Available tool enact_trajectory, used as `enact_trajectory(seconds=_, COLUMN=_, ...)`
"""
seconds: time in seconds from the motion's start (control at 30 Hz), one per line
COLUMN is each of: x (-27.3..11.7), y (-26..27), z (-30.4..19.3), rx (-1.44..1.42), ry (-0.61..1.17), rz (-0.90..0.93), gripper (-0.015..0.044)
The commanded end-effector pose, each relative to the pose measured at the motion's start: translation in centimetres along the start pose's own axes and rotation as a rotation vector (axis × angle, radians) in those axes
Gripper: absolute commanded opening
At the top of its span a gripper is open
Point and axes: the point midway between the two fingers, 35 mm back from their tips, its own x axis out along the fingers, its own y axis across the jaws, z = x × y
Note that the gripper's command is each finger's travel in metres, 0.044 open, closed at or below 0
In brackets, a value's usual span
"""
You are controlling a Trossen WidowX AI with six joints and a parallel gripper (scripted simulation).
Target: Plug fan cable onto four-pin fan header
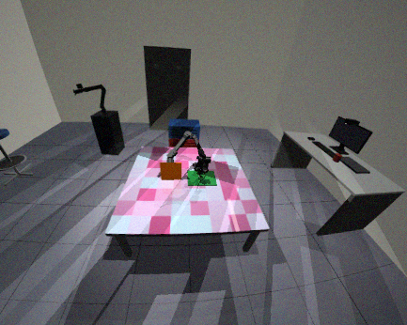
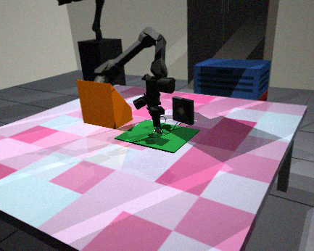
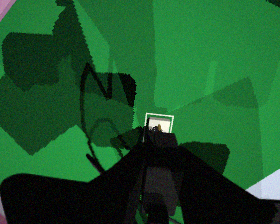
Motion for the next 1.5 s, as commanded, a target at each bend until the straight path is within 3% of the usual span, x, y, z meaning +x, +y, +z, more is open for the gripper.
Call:
enact_trajectory(seconds=0.0, x=0.17, y=-0.01, z=0.1, rx=0.005, ry=0.0, rz=-0.004, gripper=0.0)
enact_trajectory(seconds=1.47, x=0.61, y=-0.02, z=0.11, rx=0.006, ry=0.001, rz=-0.004, gripper=0.0)
